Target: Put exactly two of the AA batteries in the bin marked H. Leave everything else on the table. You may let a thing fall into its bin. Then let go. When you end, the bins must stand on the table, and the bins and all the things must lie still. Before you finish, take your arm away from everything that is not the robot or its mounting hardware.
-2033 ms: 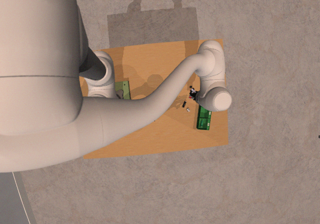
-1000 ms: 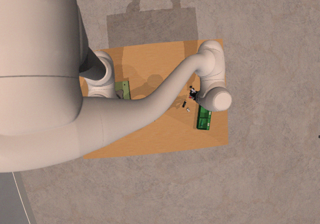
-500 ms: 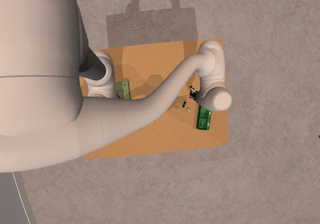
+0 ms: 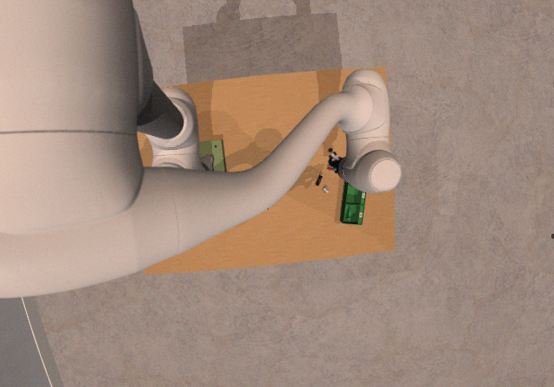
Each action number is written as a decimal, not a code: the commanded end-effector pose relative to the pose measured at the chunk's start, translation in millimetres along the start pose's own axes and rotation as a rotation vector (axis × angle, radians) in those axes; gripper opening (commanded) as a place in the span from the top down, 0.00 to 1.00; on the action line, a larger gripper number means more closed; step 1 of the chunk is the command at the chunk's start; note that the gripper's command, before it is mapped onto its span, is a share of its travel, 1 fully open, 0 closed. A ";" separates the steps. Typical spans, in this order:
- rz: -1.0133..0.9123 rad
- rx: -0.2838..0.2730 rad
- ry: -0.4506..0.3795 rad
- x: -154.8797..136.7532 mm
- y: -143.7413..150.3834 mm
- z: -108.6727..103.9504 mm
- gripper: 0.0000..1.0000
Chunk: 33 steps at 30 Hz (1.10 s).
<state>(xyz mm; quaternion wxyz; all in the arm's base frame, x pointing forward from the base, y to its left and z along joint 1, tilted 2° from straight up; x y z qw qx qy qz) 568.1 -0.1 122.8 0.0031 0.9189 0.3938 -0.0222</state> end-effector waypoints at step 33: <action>-0.006 -0.002 0.001 -0.1 -0.2 -10.8 0.95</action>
Point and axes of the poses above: the point where the finger pads meet when closed, its own z axis out along the fingers, its own y axis across the jaws, x = y × z, the point moved 7 cm from there along -z, back along the fingers, and after that the axes turned 8 degrees about -z, right-handed, at the moved point
